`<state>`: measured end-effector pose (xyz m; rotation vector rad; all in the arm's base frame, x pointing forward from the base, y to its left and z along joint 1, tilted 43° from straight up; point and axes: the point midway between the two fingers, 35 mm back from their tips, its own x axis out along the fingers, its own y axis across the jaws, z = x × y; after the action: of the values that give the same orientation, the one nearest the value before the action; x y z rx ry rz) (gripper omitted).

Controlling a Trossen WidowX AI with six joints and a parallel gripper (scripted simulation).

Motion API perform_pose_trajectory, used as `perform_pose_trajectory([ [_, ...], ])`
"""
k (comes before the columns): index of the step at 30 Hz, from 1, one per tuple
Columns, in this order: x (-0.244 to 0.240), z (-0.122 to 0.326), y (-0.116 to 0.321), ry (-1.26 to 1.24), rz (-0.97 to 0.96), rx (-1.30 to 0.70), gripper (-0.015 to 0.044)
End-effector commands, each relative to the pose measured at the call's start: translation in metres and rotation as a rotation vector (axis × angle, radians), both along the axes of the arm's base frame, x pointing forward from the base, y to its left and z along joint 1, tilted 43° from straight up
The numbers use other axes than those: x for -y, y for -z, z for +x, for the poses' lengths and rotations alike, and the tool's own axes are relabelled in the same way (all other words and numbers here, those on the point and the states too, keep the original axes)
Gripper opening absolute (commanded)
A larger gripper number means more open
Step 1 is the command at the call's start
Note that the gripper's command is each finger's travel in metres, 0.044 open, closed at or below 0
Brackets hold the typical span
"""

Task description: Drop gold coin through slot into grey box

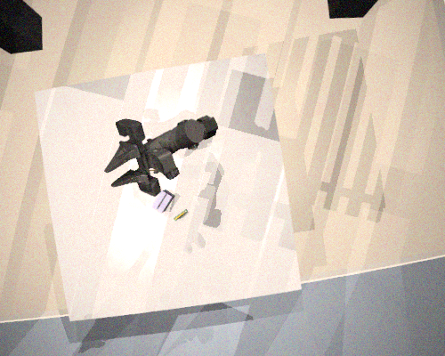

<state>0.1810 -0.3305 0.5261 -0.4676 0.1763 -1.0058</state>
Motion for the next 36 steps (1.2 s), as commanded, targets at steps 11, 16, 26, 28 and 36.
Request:
perform_pose_trajectory([
  [11, -0.047, 0.144, 0.167, -0.388, 0.706, -0.082, 0.0161],
  [16, -0.09, 0.177, 0.223, -0.461, 0.972, -0.151, 0.0161],
  [26, -0.199, 0.204, 0.327, -0.424, 1.581, -0.358, 0.0161],
  [28, -0.224, 0.202, 0.345, -0.375, 1.708, -0.415, 0.0161],
  [36, -0.329, 0.174, 0.403, 0.027, 2.171, -0.709, 0.0161],
])
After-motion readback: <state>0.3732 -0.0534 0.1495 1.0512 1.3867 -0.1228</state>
